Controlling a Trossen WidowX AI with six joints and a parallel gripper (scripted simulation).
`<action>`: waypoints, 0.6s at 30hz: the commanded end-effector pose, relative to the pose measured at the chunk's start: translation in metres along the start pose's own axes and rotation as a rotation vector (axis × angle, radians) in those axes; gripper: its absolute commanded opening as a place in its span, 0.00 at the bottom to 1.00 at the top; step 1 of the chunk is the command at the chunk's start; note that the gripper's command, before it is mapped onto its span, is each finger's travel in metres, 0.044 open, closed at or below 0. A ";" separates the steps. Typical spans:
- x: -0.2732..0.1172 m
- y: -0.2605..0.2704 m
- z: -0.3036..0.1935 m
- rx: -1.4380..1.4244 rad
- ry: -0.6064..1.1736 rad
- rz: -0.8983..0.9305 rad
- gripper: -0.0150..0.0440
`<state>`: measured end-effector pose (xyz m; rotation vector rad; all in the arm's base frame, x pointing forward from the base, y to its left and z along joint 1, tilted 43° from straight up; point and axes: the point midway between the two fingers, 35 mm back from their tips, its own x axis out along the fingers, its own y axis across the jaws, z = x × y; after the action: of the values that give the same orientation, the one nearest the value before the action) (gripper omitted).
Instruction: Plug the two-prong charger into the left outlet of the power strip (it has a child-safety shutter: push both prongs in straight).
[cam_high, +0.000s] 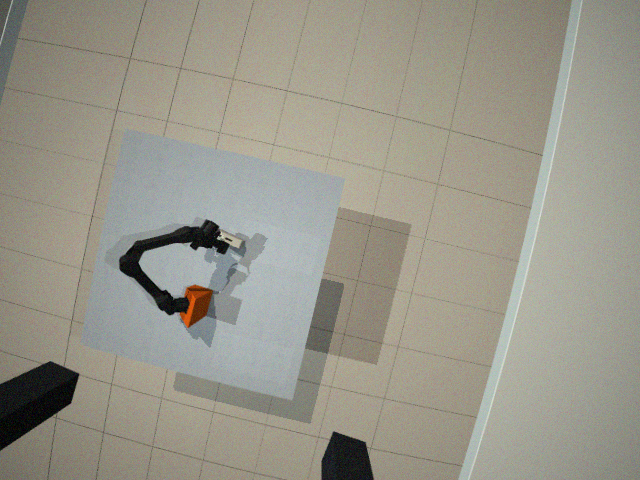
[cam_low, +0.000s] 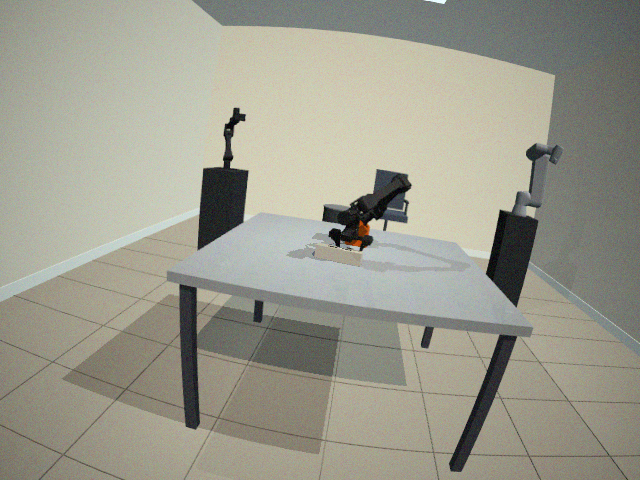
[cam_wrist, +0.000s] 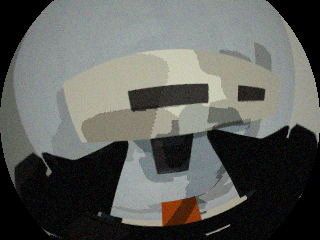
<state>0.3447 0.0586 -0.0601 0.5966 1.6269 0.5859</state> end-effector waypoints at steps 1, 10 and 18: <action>0.001 0.000 -0.004 0.000 0.004 0.002 1.00; 0.002 0.000 -0.006 -0.004 0.000 0.002 1.00; 0.002 -0.001 -0.008 -0.007 -0.004 0.003 1.00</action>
<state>0.3397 0.0584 -0.0600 0.5929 1.6177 0.5869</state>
